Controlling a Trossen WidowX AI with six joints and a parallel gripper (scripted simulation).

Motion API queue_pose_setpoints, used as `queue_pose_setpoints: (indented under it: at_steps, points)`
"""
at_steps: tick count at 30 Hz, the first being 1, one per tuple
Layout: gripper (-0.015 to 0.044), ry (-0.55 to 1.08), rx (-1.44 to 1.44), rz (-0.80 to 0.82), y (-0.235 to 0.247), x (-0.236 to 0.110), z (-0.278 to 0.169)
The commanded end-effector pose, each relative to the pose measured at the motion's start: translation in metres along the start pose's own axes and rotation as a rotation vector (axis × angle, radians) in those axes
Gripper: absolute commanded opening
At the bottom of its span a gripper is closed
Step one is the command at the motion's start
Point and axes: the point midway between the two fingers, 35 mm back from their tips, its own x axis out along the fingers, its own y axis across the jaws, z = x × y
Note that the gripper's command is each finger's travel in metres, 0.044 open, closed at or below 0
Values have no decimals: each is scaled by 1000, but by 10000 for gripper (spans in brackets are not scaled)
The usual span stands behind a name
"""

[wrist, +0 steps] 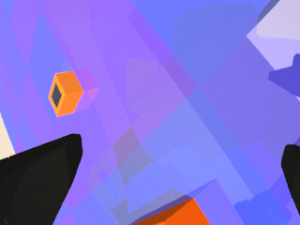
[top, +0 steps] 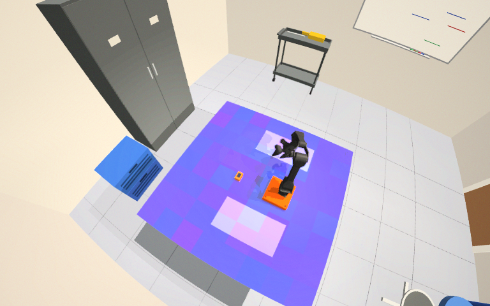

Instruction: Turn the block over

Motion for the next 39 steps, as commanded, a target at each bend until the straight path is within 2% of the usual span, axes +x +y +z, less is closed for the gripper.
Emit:
queue_pose_setpoints:
  at_steps: [1, 13, 25, 31, 35, 39]
  points:
    - [440, 130, -119, -106, 33, 32, 11]
    - [440, 314, -463, -396, 135, 113, 11]
    - [440, 307, -824, -597, 247, 191, -50]
    - [440, 305, -834, -601, 252, 195, -54]
    - [440, 305, -834, -601, 233, 221, -54]
    - [440, 305, -834, -601, 231, 223, -54]
